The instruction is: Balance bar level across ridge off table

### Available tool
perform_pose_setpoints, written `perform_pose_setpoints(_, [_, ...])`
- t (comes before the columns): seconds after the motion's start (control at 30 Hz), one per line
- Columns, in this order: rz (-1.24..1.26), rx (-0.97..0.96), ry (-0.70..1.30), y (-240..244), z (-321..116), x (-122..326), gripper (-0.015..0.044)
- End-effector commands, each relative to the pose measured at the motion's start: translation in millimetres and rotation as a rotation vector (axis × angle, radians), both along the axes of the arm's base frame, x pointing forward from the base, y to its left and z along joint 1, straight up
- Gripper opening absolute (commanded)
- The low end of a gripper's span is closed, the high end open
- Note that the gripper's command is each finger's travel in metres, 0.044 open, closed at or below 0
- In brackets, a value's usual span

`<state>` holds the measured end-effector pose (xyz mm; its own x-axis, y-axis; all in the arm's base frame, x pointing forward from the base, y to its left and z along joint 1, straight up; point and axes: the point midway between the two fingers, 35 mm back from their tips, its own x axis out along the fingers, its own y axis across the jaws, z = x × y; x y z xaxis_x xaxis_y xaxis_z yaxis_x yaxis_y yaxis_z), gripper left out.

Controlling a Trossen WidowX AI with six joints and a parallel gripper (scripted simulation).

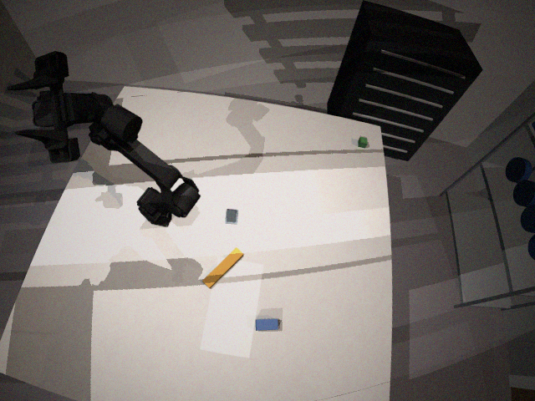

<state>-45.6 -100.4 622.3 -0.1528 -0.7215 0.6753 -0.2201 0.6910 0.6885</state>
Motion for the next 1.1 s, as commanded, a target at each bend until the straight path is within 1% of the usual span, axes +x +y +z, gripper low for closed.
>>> perform_pose_setpoints(0.0, [-0.031,-0.041,-0.066,10,2,-19,0.0315])
perform_pose_setpoints(0.57, [-0.213,-0.251,-0.292,72,7,-85,0.0315])
perform_pose_setpoints(1.07, [-0.383,-0.486,-0.427,148,1,-118,0.0315])
